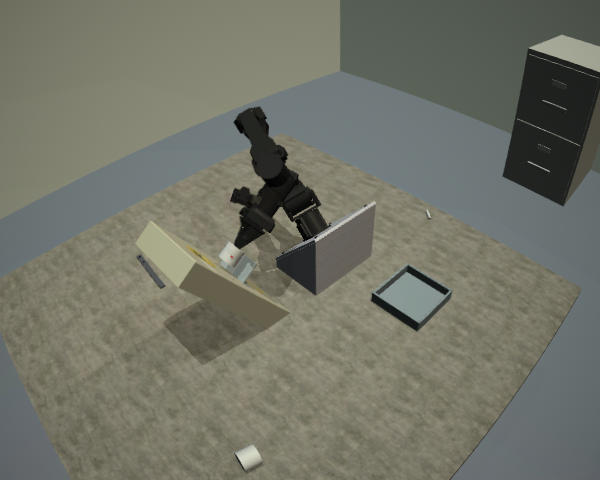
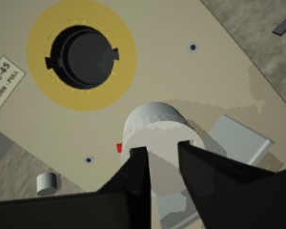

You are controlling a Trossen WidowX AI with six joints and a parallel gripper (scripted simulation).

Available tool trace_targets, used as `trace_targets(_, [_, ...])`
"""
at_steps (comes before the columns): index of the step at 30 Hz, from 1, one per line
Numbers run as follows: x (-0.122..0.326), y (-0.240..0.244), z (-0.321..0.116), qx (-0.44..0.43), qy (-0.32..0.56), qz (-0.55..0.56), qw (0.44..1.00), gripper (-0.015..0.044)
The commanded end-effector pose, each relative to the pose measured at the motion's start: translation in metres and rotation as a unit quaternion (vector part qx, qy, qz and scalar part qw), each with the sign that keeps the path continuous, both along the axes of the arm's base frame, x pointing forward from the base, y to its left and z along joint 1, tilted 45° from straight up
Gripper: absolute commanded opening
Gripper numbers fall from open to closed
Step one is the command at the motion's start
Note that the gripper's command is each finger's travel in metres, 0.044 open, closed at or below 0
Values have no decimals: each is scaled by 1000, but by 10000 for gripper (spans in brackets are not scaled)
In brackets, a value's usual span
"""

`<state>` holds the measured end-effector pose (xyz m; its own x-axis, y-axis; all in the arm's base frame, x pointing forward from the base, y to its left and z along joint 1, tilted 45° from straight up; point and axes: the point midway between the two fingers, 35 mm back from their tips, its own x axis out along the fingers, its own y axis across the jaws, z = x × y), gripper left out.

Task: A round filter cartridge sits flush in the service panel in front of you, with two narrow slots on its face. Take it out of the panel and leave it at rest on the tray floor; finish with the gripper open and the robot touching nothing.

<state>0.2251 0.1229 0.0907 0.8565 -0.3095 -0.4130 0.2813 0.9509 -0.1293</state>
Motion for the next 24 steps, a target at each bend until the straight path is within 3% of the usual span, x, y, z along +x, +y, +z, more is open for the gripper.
trace_targets(1, [0, 0, 0, 0, 0, 0, 1000, 26])
trace_targets(4, [0, 0, 0, 0, 0, 0, 1000, 91])
trace_targets(15, [-2, -4, -2, 5, -5, -2, 1000, 91])
trace_targets(24, [29, 47, 46, 5, -6, -2, 1000, 91])
